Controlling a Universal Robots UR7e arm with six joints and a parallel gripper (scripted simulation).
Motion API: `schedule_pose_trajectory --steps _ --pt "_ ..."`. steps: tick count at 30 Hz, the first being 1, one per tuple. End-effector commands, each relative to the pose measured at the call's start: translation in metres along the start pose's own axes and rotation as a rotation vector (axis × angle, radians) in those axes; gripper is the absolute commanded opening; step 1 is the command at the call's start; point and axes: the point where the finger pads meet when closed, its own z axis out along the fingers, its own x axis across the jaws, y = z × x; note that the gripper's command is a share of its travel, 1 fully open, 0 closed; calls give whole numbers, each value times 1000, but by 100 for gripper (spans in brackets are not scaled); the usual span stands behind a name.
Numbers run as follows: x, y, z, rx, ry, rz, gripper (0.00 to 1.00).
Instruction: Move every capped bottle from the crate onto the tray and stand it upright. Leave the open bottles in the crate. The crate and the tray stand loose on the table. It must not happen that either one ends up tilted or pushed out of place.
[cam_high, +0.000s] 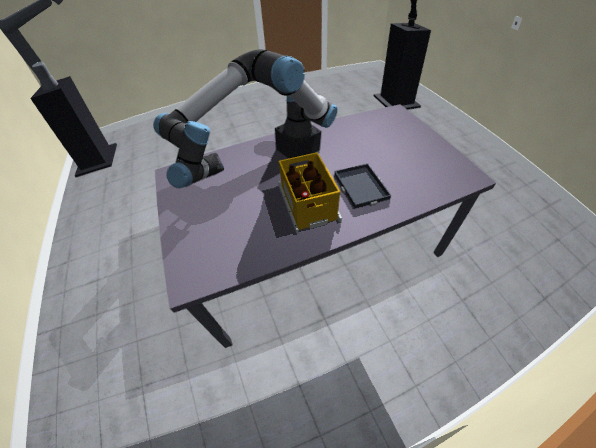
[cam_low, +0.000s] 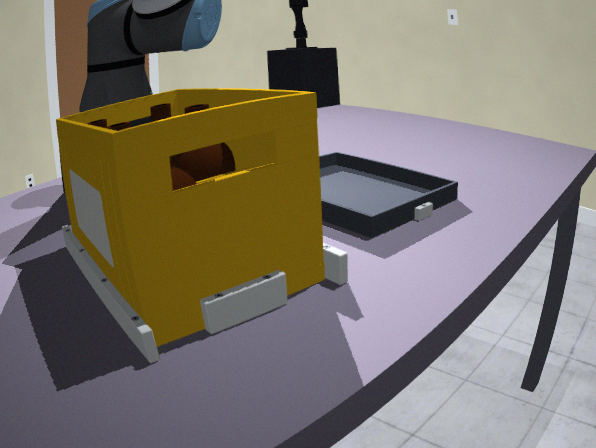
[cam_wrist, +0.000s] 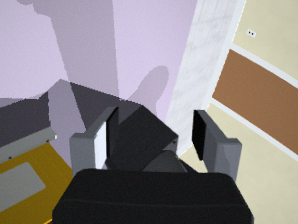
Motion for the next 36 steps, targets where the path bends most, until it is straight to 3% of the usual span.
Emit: schedule_pose_trajectory --steps 1,14,17,31,34,36 --pt "-4 2 0 9 -18 1 100" --pt "-42 21 6 84 -166 6 100" --pt "-40 20 5 76 -154 5 100" --pt "-78 47 7 157 -314 10 100" --pt "-75 47 6 150 -303 9 100" --pt "-80 51 6 162 -326 10 100"
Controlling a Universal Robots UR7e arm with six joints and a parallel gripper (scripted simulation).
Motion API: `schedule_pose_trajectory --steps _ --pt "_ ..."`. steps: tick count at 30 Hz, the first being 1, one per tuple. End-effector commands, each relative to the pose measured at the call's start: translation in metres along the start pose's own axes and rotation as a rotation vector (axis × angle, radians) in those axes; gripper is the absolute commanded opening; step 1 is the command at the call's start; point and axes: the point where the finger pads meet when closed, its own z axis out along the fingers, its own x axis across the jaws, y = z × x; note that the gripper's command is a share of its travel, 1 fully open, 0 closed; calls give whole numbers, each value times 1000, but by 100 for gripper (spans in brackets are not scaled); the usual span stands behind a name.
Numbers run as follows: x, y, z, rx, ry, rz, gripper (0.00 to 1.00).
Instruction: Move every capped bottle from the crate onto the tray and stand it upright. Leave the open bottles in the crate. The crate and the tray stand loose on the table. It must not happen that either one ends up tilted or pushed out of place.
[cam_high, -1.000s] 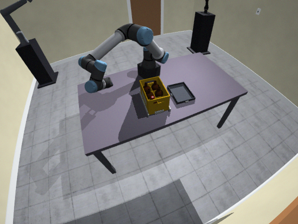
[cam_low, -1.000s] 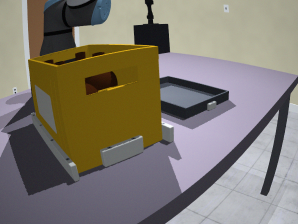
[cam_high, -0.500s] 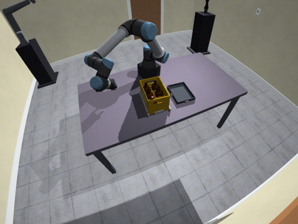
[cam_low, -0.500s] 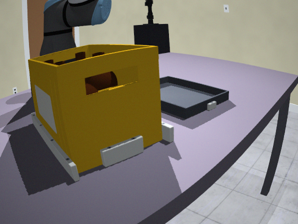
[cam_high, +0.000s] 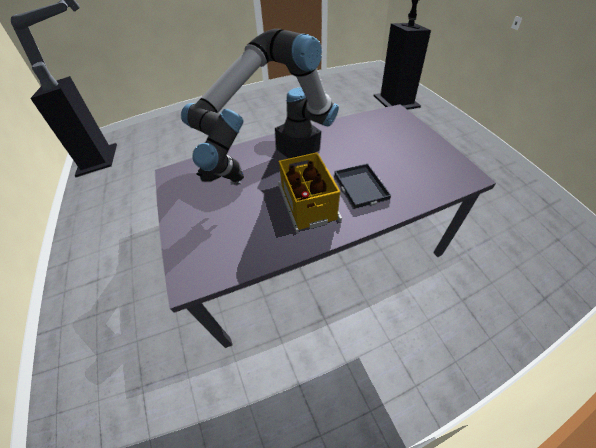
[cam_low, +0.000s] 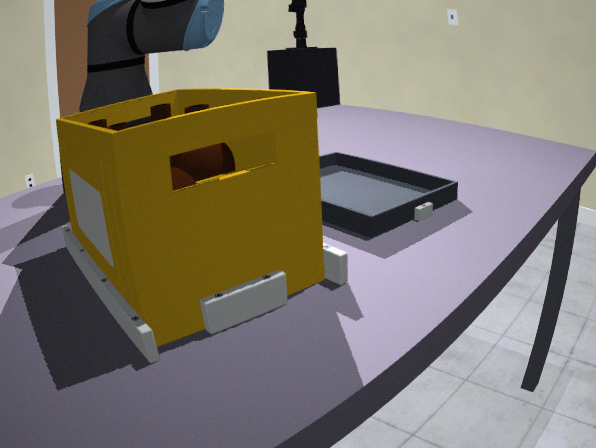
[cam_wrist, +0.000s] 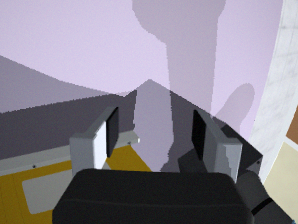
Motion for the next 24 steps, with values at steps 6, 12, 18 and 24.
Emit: schedule_pose_trajectory --steps 6,12,18,24 --pt "-17 20 0 47 -91 3 100" --pt "-31 34 1 82 -159 5 100" --pt "-31 42 4 92 -182 5 100" --pt "-38 60 10 127 -251 7 100"
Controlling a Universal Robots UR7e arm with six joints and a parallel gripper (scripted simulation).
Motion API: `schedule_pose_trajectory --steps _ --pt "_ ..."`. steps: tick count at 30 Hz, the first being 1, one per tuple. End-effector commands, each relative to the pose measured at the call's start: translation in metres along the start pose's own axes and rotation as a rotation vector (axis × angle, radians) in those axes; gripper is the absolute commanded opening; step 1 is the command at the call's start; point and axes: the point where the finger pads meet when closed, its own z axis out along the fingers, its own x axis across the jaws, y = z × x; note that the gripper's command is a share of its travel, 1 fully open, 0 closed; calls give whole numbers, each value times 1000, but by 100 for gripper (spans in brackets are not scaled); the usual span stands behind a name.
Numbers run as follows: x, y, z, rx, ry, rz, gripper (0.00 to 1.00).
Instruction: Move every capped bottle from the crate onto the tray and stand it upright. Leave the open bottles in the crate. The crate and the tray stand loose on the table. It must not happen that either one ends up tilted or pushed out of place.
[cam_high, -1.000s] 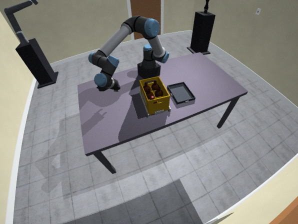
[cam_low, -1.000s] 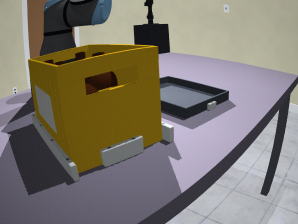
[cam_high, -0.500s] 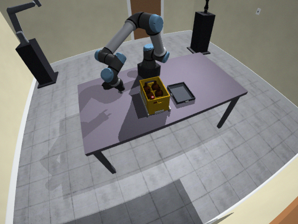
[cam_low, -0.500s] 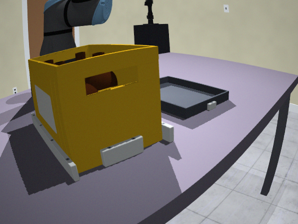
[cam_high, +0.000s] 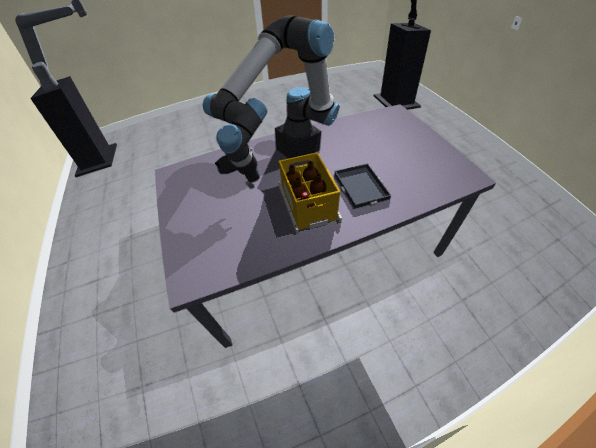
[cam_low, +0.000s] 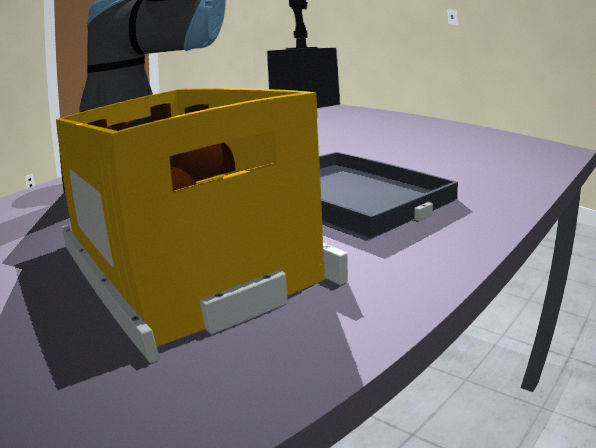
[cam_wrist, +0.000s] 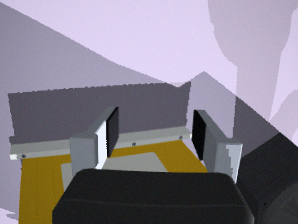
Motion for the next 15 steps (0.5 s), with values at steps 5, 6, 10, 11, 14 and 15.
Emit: schedule_pose_trajectory --steps 5,6,10,11,14,15 --pt "-8 26 6 53 -100 3 100" --pt "-8 26 6 53 -100 3 100" --pt "-7 30 7 57 -110 3 100" --pt "-7 34 7 63 -121 4 100" --pt "-8 43 10 80 -155 5 100" --pt "-8 47 10 86 -167 5 100"
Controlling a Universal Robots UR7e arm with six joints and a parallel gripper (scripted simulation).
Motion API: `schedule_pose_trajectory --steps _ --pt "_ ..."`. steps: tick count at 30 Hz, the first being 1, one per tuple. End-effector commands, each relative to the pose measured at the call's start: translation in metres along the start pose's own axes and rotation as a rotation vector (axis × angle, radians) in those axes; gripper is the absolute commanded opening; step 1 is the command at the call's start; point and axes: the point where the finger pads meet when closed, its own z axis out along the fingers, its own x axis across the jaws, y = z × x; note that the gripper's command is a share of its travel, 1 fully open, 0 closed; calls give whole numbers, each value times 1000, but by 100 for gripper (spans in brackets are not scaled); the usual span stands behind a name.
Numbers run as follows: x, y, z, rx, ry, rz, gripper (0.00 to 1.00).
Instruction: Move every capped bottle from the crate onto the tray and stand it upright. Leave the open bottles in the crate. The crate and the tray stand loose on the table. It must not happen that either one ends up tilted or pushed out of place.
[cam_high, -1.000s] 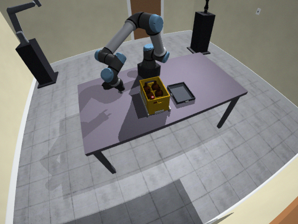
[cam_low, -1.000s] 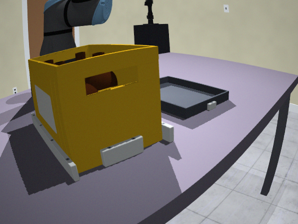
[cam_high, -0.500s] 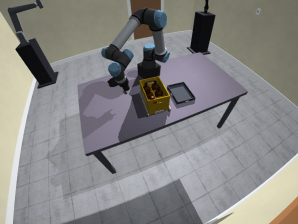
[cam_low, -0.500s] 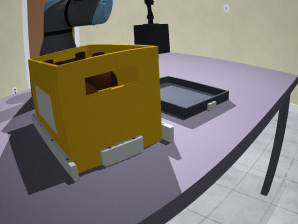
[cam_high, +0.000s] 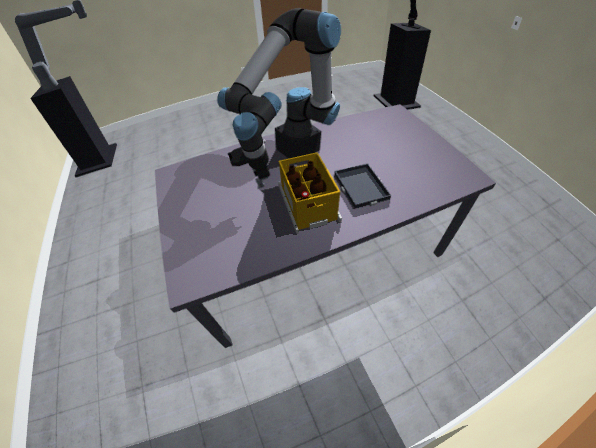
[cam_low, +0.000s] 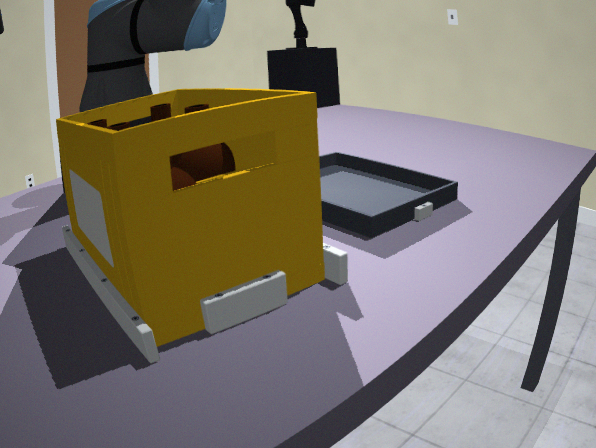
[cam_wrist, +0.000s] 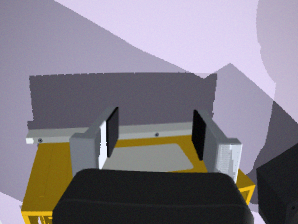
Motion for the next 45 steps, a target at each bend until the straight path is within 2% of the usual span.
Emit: schedule_pose_trajectory --steps 1,7,9,10,24,26,27,41,45 --pt "0 14 1 28 -52 2 100" --pt "-1 34 5 64 -120 4 100" --pt "-1 34 5 64 -120 4 100" --pt "0 31 4 56 -108 3 100" --pt "3 77 11 139 -266 8 100" --pt "3 77 11 139 -266 8 100" --pt "3 75 11 127 -245 7 100" --pt "7 121 18 144 -275 9 100" --pt "7 121 18 142 -271 8 100"
